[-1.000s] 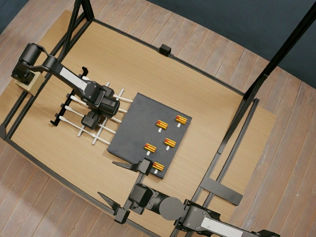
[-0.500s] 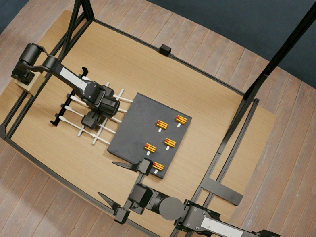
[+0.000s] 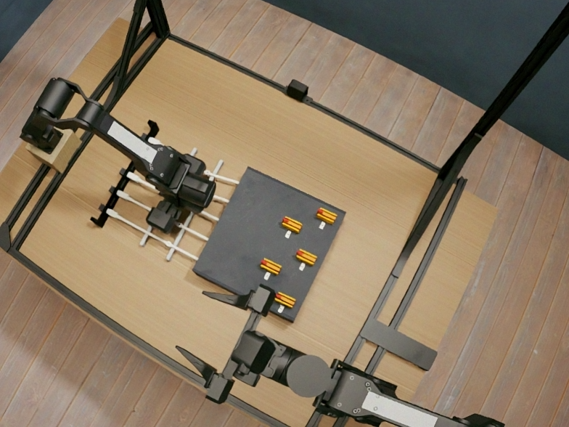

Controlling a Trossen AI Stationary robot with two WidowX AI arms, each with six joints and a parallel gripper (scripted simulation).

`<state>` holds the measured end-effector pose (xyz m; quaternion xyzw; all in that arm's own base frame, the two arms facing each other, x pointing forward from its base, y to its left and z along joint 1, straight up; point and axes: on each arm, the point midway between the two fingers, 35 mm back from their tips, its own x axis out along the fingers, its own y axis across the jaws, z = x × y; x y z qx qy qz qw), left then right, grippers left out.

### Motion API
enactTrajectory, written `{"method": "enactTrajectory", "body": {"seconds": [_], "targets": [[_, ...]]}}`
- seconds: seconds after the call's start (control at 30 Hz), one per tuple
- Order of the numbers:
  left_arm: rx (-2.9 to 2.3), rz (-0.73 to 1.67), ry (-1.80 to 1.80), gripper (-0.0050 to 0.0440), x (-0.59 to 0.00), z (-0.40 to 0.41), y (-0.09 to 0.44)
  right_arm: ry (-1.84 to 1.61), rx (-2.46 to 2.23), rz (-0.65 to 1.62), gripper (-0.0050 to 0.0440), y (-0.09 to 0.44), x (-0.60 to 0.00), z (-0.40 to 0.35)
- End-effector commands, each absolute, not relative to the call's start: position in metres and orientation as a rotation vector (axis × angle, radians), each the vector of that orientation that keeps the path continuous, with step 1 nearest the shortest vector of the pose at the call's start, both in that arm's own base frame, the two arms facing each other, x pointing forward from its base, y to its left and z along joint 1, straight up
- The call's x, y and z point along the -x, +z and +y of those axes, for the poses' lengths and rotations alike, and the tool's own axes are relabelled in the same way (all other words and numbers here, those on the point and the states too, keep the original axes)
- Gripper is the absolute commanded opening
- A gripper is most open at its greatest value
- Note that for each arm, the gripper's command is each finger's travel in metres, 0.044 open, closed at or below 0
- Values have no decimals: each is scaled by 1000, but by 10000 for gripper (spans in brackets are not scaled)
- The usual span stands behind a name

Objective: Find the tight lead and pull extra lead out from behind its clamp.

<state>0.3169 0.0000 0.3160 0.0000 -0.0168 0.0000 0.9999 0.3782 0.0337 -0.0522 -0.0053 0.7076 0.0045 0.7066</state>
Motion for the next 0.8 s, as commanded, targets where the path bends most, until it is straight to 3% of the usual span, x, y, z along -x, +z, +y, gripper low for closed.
{"method": "enactTrajectory", "body": {"seconds": [0.0,0.37,0.4,0.77], "targets": [[0,-49,0,440,-316,0,323,13,13,1571,209,-53,-379,34],[0,-49,0,440,-316,0,323,13,13,1571,209,-53,-379,34],[0,-49,0,440,-316,0,323,12,10,1548,-50,-44,-383,34],[0,-49,0,440,-316,0,323,12,10,1548,-50,-44,-383,34]]}}
